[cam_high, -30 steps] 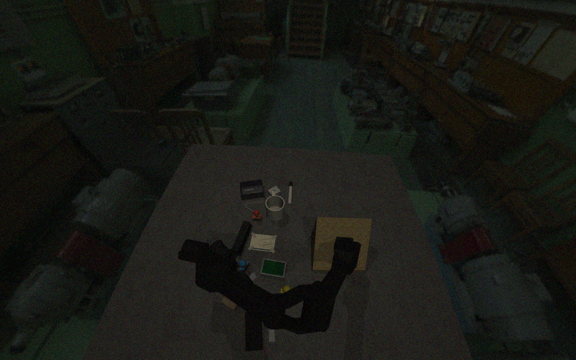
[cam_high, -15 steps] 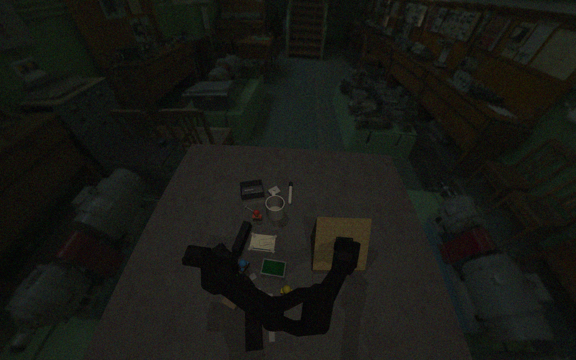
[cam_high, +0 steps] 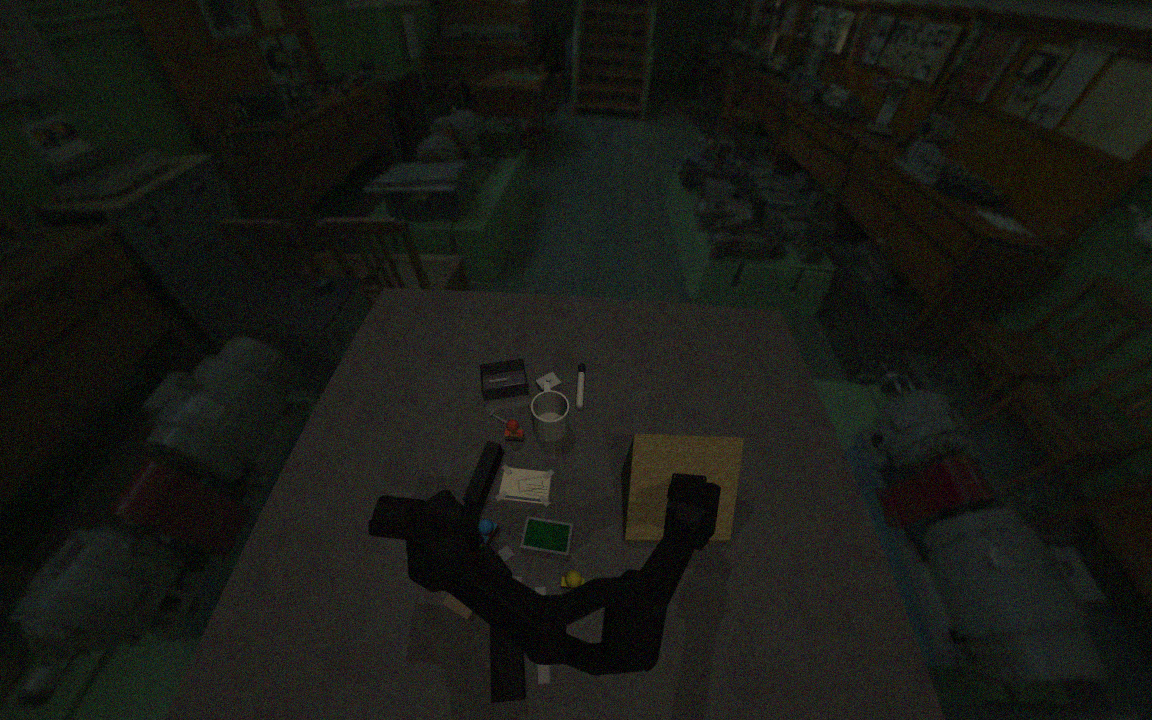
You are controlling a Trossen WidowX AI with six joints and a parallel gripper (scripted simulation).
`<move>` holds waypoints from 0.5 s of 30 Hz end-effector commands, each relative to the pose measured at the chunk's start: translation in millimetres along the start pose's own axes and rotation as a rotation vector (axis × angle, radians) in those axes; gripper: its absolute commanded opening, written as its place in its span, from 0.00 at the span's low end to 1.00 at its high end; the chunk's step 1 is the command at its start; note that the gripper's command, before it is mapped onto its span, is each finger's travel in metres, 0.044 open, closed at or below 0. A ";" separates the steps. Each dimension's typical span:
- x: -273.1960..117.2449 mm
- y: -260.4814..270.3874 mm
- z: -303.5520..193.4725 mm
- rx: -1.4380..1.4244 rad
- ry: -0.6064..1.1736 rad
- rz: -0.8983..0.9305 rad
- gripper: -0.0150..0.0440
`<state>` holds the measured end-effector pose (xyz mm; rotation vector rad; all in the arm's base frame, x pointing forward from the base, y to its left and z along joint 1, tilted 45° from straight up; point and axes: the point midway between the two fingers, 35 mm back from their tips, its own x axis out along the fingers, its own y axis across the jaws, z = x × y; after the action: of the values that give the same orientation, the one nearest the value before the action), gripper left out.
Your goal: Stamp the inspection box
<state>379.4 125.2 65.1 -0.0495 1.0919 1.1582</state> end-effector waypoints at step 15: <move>-2.8 -0.1 0.4 -0.001 0.000 -0.001 0.25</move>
<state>379.9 124.1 65.9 -0.0471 1.0928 1.1557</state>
